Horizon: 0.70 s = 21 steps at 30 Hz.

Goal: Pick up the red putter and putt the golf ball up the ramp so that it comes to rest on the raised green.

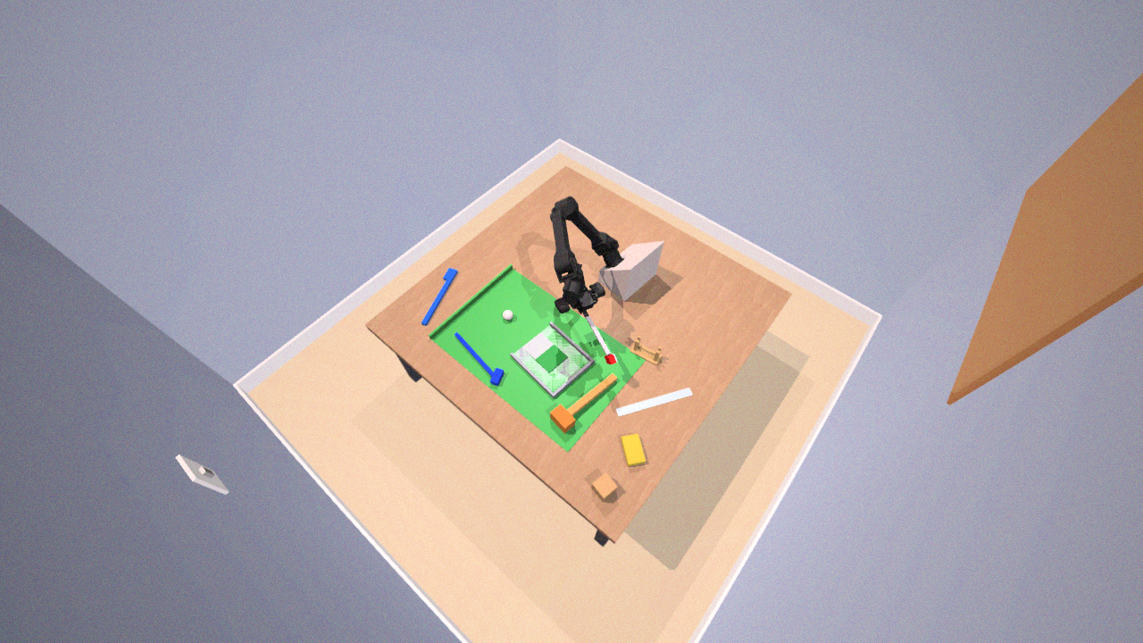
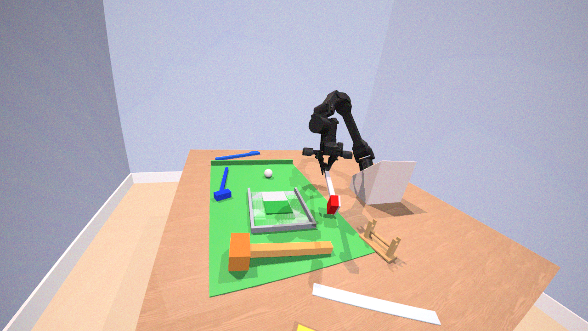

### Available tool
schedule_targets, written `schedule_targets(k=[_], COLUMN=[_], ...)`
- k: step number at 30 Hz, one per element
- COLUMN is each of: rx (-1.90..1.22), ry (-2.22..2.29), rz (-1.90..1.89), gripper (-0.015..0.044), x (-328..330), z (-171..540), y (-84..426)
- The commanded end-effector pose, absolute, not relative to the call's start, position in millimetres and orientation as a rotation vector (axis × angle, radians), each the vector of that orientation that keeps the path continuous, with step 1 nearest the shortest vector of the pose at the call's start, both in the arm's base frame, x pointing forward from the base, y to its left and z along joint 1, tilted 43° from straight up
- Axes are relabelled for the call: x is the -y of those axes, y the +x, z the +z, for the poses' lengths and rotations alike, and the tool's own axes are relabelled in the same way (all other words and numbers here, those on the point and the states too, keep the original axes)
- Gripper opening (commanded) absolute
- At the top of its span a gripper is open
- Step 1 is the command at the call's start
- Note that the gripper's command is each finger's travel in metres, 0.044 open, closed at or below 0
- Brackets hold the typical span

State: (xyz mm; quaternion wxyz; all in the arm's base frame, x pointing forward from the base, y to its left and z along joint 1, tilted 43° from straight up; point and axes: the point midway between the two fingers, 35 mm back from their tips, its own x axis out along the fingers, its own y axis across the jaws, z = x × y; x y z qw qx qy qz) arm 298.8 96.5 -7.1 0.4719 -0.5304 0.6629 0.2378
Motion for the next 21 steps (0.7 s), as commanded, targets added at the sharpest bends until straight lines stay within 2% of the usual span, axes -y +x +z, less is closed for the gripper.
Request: schedule_targets(k=[1,11,21], rx=[-1.612,-1.599,-1.553], ry=[-1.195,-0.978,-0.761], rz=[0.418,0.071,-0.276], gripper=[0.0,0.0,0.0], x=[-69.5,-1.3,66.4], z=[25.1,86.8,146.4], y=[311.4,316.4,296.1])
